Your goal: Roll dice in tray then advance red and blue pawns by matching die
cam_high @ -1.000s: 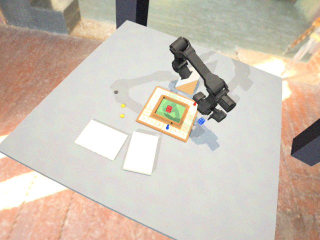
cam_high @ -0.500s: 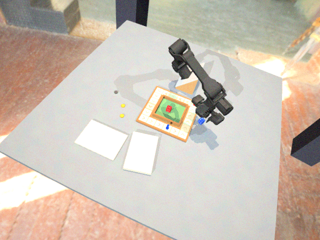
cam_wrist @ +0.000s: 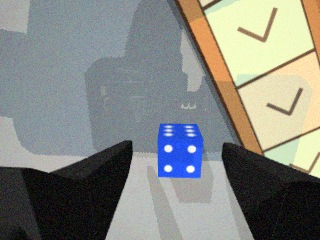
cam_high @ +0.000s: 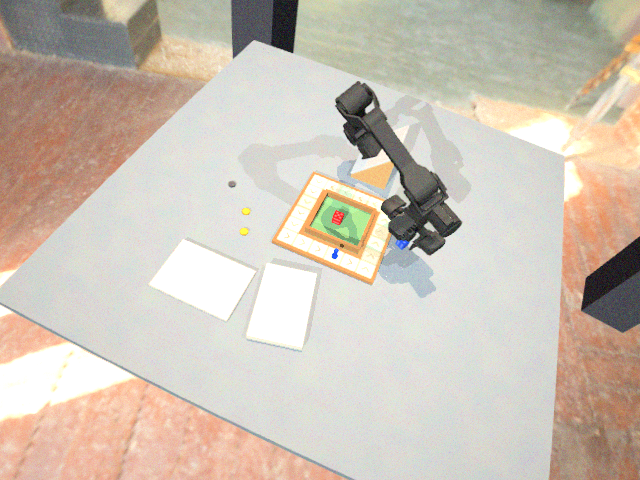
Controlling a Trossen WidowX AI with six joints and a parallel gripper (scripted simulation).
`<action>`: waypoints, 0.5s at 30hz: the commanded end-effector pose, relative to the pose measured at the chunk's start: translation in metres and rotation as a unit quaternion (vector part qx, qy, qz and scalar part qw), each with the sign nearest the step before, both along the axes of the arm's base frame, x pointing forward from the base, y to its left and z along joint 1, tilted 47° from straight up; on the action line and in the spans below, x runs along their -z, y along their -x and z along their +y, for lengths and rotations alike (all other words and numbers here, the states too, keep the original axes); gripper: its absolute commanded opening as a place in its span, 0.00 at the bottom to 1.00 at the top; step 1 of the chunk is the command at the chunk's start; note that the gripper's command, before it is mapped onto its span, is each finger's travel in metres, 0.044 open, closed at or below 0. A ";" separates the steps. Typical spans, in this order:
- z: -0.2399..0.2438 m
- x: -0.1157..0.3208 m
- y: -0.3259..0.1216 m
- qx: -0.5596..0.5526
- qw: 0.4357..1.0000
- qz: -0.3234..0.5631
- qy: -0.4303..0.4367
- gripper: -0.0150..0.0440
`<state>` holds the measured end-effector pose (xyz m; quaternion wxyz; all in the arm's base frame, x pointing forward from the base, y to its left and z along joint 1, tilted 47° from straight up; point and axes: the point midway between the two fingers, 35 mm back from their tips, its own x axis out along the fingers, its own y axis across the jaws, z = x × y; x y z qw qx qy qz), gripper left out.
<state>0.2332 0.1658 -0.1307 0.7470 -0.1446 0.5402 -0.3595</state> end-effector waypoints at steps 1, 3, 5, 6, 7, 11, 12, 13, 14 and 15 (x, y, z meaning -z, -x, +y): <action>-0.005 0.005 0.001 -0.003 1.000 0.004 0.006 0.68; -0.005 0.005 0.001 -0.003 1.000 0.004 0.006 0.59; -0.005 0.005 0.001 -0.003 1.000 0.004 0.006 0.50; -0.005 0.005 0.001 -0.003 1.000 0.004 0.006 0.45; -0.005 0.005 0.001 -0.003 1.000 0.004 0.006 0.41; -0.005 0.005 0.001 -0.003 1.000 0.004 0.006 0.36; -0.005 0.005 0.001 -0.003 1.000 0.004 0.006 0.35; -0.005 0.005 0.001 -0.003 1.000 0.004 0.006 0.34; -0.005 0.005 0.001 -0.003 1.000 0.004 0.006 0.30; -0.005 0.004 0.001 -0.003 1.000 0.004 0.006 0.25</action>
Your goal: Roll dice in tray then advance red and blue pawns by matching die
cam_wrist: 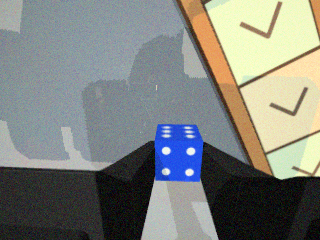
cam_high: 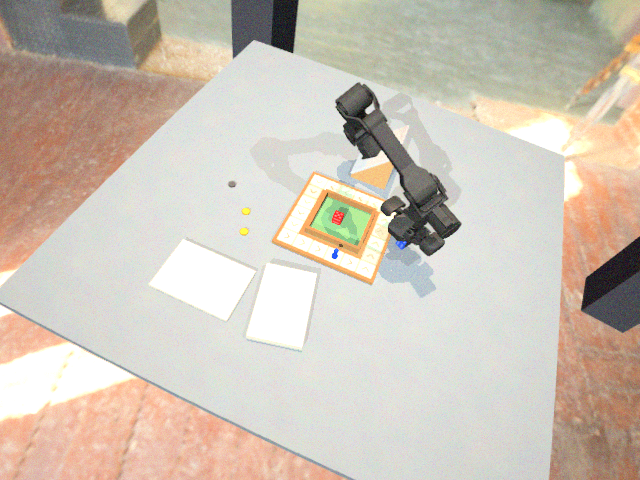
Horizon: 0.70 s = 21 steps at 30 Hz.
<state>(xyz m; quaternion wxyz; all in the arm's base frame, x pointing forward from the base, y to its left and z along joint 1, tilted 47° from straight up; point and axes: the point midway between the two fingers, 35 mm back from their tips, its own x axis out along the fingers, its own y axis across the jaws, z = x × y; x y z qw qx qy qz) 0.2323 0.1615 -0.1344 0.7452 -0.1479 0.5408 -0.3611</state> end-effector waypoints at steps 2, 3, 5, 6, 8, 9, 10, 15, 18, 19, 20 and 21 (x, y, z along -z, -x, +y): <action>0.006 -0.004 0.000 -0.003 1.000 0.001 0.002 0.25; 0.010 -0.007 0.000 -0.003 1.000 0.001 0.002 0.25; 0.019 -0.014 0.000 -0.003 1.000 0.002 0.001 0.25; 0.024 -0.018 0.001 -0.003 1.000 0.002 0.001 0.25; 0.033 -0.025 0.002 -0.003 1.000 0.002 0.001 0.25; 0.037 -0.029 0.002 -0.003 1.000 0.002 0.001 0.25; 0.042 -0.033 0.003 -0.003 1.000 0.002 0.000 0.25; 0.062 -0.054 0.008 -0.003 1.000 0.002 0.000 0.25; 0.074 -0.067 0.012 -0.003 1.000 0.003 0.001 0.25; 0.078 -0.072 0.013 -0.003 1.000 0.003 0.001 0.25; 0.081 -0.076 0.015 -0.003 1.000 0.003 0.001 0.25; 0.084 -0.080 0.016 -0.003 1.000 0.003 0.001 0.25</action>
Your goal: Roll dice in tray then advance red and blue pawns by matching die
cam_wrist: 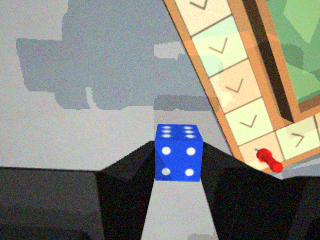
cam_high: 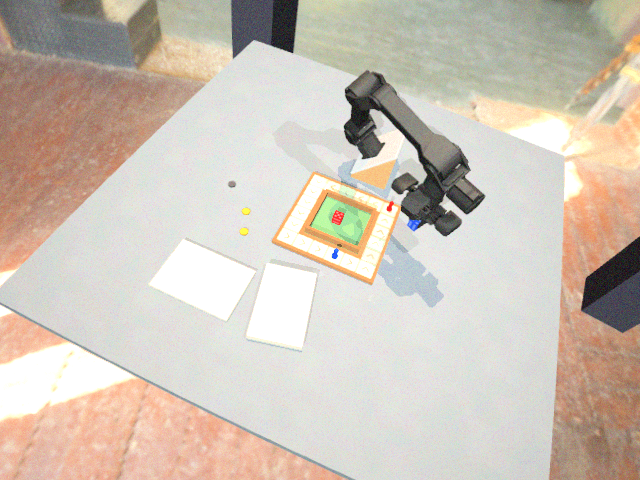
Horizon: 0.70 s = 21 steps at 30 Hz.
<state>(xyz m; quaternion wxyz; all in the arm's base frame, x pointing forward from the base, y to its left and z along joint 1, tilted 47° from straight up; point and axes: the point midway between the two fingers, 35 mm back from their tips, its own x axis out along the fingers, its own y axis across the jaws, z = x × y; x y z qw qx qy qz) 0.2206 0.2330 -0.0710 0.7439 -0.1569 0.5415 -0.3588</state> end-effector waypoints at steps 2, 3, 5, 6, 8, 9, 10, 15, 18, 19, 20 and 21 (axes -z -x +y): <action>0.015 -0.020 0.006 0.003 1.000 -0.002 -0.004 0.25; 0.015 -0.020 0.006 0.003 1.000 -0.002 -0.004 0.25; 0.015 -0.020 0.006 0.003 1.000 -0.002 -0.004 0.25; 0.015 -0.020 0.006 0.001 1.000 0.000 -0.004 0.25; 0.013 -0.022 0.005 -0.013 1.000 0.014 -0.001 0.25; 0.011 -0.024 0.004 -0.024 0.999 0.025 0.002 0.25; 0.009 -0.025 0.004 -0.035 0.999 0.036 0.004 0.25; 0.000 -0.032 0.001 -0.089 0.992 0.091 0.016 0.25; -0.006 -0.036 -0.001 -0.122 0.985 0.124 0.023 0.25; -0.008 -0.038 -0.001 -0.133 0.982 0.135 0.025 0.25; -0.009 -0.039 -0.002 -0.143 0.979 0.145 0.028 0.25; -0.011 -0.041 -0.002 -0.154 0.975 0.156 0.030 0.25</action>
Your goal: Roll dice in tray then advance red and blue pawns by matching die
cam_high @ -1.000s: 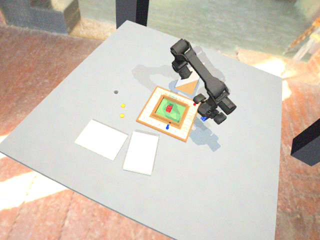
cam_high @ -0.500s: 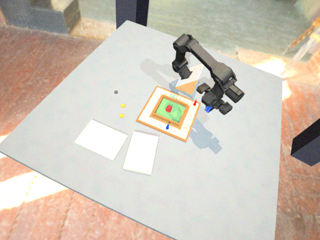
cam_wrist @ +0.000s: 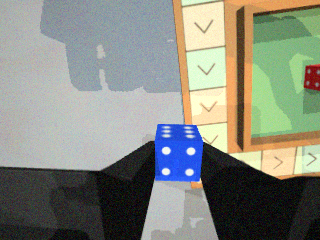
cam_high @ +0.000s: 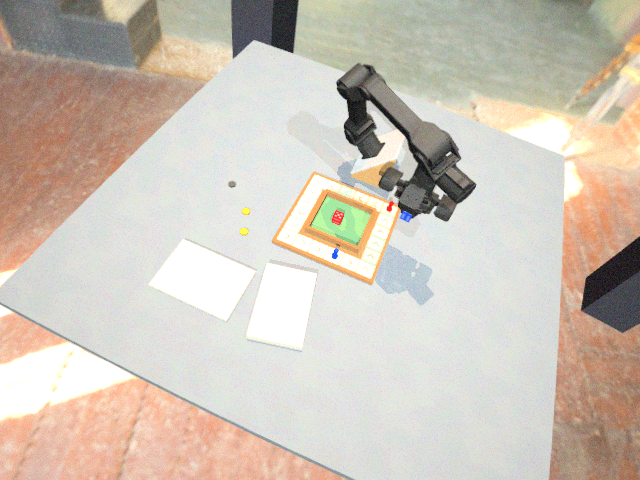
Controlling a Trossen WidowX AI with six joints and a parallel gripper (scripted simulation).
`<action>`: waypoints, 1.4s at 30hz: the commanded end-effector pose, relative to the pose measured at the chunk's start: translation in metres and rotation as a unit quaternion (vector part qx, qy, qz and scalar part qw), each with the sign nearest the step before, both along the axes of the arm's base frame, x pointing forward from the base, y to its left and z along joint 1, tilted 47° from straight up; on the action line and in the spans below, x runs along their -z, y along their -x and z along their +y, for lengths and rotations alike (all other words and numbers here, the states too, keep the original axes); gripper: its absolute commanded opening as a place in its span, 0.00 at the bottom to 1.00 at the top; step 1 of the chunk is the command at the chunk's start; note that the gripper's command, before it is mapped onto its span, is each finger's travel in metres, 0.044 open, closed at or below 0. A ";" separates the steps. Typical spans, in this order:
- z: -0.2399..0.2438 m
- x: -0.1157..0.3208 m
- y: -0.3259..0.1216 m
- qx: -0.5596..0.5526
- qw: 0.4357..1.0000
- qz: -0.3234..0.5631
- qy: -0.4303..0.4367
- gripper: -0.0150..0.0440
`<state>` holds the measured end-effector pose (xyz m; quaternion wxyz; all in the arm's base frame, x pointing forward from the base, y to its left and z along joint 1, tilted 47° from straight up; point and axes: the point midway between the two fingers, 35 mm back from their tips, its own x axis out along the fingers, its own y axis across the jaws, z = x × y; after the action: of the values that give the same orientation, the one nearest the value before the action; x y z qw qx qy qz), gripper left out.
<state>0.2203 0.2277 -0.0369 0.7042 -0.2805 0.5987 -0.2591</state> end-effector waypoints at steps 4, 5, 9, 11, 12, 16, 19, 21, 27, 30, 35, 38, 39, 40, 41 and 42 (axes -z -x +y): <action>-0.014 -0.012 -0.004 -0.080 0.994 0.077 0.015 0.25; -0.016 -0.013 -0.004 -0.091 0.992 0.088 0.018 0.25; -0.024 -0.018 -0.006 -0.135 0.982 0.131 0.027 0.25; -0.028 -0.021 -0.006 -0.156 0.975 0.152 0.032 0.25; -0.030 -0.022 -0.006 -0.167 0.972 0.163 0.034 0.25; -0.038 -0.027 -0.007 -0.209 0.955 0.205 0.044 0.25; -0.044 -0.030 -0.007 -0.240 0.940 0.237 0.051 0.25; -0.048 -0.033 -0.007 -0.260 0.929 0.257 0.055 0.25; -0.061 -0.039 -0.007 -0.320 0.890 0.317 0.069 0.25; -0.067 -0.042 -0.007 -0.348 0.868 0.346 0.075 0.25; -0.078 -0.047 -0.006 -0.394 0.826 0.393 0.086 0.25; -0.084 -0.050 -0.005 -0.420 0.799 0.420 0.092 0.25; -0.087 -0.051 -0.005 -0.429 0.790 0.429 0.094 0.25; -0.089 -0.052 -0.005 -0.437 0.780 0.437 0.096 0.25; -0.091 -0.053 -0.005 -0.446 0.770 0.446 0.098 0.25; -0.093 -0.054 -0.004 -0.454 0.760 0.455 0.100 0.25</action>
<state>0.2247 0.1419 0.0121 0.3843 -0.6530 0.6330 0.1592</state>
